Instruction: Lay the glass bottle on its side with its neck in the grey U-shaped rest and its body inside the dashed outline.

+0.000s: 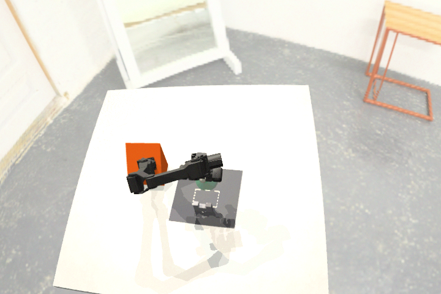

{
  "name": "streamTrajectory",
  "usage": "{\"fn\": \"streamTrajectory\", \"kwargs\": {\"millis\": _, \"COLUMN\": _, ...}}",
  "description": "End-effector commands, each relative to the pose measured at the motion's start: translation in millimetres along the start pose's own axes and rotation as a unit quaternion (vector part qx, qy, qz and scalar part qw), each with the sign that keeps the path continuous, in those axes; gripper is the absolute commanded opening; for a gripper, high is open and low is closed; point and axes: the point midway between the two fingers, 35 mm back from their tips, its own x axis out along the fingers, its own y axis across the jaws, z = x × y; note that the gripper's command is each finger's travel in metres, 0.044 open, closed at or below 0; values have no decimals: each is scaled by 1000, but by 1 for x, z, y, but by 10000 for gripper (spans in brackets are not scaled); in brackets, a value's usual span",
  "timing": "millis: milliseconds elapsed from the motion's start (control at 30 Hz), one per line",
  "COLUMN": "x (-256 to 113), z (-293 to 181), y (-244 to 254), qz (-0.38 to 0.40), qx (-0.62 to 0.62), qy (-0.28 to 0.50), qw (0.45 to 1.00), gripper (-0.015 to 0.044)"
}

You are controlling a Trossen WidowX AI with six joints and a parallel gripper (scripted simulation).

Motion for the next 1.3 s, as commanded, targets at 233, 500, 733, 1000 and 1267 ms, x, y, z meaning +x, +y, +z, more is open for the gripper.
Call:
{"fn": "streamTrajectory", "kwargs": {"millis": 233, "x": 0, "z": -16, "y": 0, "qz": 0, "qx": -2, "qy": -3, "qw": 1000, "gripper": 129}}
{"fn": "streamTrajectory", "kwargs": {"millis": 500, "x": 1, "z": -24, "y": 1, "qz": 1, "qx": -6, "qy": -13, "qw": 1000, "gripper": 129}}
{"fn": "streamTrajectory", "kwargs": {"millis": 733, "x": 1, "z": -31, "y": 1, "qz": 1, "qx": -9, "qy": -22, "qw": 1000, "gripper": 129}}
{"fn": "streamTrajectory", "kwargs": {"millis": 1000, "x": 3, "z": -39, "y": 1, "qz": 0, "qx": -13, "qy": -32, "qw": 999, "gripper": 129}}
{"fn": "streamTrajectory", "kwargs": {"millis": 1267, "x": 4, "z": -48, "y": 1, "qz": 0, "qx": -16, "qy": -41, "qw": 999, "gripper": 129}}
